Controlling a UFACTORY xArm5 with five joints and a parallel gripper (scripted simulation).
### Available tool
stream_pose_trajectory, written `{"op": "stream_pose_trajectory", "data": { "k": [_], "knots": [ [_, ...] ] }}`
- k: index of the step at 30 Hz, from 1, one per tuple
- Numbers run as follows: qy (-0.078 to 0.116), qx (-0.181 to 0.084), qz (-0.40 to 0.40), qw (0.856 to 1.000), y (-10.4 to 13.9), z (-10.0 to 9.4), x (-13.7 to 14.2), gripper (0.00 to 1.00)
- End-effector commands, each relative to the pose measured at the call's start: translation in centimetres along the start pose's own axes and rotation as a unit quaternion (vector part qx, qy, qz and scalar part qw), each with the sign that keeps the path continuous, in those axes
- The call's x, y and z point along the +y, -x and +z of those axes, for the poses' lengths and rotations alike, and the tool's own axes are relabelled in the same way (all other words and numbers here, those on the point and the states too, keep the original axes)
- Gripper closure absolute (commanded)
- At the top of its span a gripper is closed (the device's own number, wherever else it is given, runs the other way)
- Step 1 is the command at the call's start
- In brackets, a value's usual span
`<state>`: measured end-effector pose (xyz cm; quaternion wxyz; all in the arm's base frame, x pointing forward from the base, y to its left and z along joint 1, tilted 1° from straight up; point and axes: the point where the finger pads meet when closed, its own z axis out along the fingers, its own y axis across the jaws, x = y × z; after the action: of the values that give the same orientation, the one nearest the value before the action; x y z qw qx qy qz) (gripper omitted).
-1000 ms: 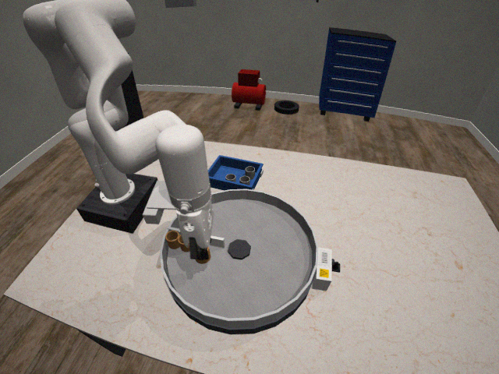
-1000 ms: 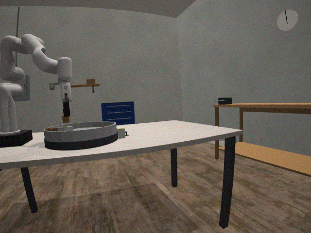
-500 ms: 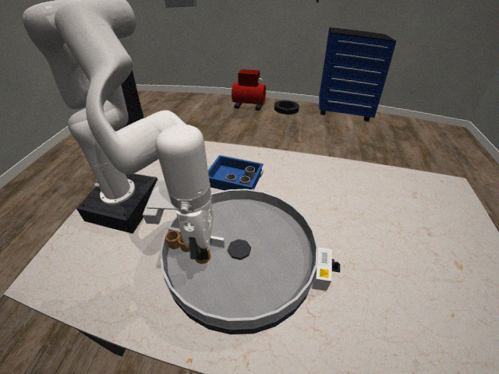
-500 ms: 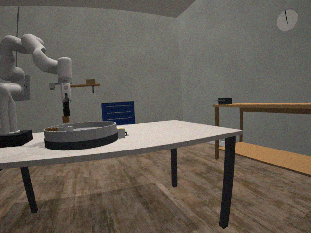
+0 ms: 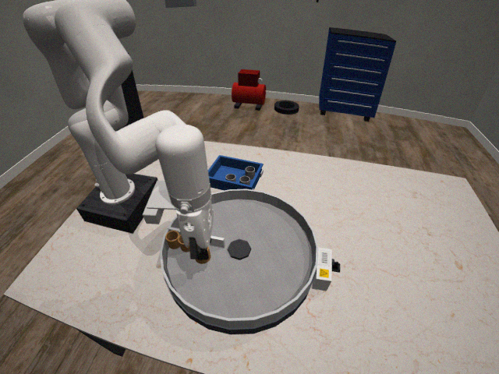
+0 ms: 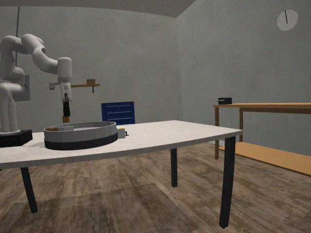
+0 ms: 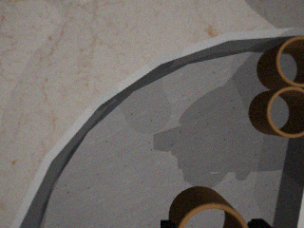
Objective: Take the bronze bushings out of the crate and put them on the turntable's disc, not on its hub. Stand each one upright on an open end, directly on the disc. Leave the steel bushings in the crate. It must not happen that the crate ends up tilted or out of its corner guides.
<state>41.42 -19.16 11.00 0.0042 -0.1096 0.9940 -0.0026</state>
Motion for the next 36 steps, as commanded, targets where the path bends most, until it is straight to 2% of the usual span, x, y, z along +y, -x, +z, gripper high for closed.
{"op": "stream_pose_trajectory", "data": {
  "k": [1,8,13,36],
  "knots": [
    [-0.001,-0.002,0.0,1.0,0.1,-0.2,-0.1,1.0],
    [-0.001,-0.002,0.0,1.0,0.1,0.0,-0.1,1.0],
    [-0.001,-0.002,0.0,1.0,0.0,2.1,-0.2,1.0],
    [-0.001,-0.002,0.0,1.0,0.0,2.5,-0.3,1.0]
  ]
}}
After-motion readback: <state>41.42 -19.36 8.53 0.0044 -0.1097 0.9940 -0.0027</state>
